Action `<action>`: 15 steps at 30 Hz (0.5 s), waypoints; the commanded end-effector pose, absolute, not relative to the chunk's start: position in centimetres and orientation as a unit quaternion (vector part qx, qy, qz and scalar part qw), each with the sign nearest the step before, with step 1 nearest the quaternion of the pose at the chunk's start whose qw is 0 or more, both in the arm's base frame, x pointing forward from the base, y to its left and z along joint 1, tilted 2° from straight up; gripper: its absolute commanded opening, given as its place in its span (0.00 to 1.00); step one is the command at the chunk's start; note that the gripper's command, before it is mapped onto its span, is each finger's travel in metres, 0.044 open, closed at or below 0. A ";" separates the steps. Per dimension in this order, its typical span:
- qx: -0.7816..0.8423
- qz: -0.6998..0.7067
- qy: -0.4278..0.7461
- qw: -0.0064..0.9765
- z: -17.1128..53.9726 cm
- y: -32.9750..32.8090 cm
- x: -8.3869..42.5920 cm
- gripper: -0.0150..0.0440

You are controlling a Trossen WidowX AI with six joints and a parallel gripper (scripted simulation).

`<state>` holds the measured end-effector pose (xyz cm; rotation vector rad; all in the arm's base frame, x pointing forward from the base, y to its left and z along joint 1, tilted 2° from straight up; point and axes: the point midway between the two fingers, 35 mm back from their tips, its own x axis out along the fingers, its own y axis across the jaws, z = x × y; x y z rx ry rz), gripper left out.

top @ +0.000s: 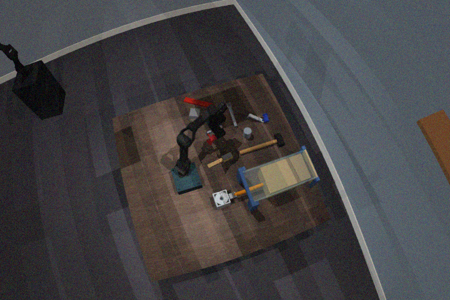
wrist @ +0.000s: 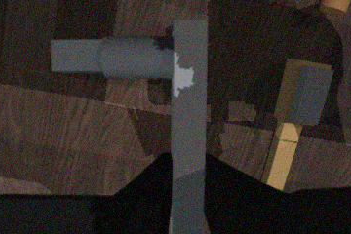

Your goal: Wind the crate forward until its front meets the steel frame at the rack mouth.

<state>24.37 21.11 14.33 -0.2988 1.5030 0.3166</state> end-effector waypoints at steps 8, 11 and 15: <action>-0.156 0.158 0.673 0.705 14.3 18.5 26.0 0.25; -0.167 0.167 0.671 0.702 14.3 17.0 26.8 0.25; -0.175 0.173 0.668 0.703 14.3 15.0 27.8 0.25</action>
